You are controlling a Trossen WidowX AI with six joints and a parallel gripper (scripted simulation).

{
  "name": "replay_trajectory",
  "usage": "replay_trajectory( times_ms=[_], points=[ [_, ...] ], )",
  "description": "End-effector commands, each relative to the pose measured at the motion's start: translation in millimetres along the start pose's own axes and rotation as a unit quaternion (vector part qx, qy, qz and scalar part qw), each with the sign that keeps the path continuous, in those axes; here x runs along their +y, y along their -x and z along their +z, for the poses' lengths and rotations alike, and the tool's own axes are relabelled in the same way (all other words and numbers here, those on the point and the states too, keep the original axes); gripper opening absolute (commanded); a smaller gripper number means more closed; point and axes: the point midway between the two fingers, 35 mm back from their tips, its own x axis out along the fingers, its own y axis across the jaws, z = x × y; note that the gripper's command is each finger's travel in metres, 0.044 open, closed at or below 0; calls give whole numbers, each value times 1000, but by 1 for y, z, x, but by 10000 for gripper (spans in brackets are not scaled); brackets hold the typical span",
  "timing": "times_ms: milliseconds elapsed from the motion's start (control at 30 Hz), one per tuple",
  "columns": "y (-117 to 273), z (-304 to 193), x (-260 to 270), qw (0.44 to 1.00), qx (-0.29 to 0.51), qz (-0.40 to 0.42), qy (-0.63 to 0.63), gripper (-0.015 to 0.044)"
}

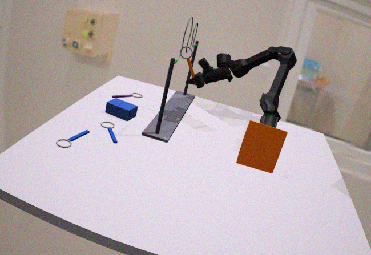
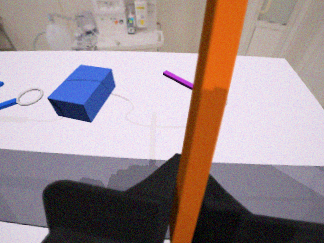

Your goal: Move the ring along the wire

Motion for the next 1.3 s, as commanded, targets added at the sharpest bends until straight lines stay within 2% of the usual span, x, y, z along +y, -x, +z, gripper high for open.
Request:
replay_trajectory(
  times_ms=[0,667,1267],
  points=[
    [4,1,9,1000,1,9,-18,-150],
    [18,13,71,977,20,103,-183,-150],
    [46,50,125,906,43,207,-366,-150]
  ],
)
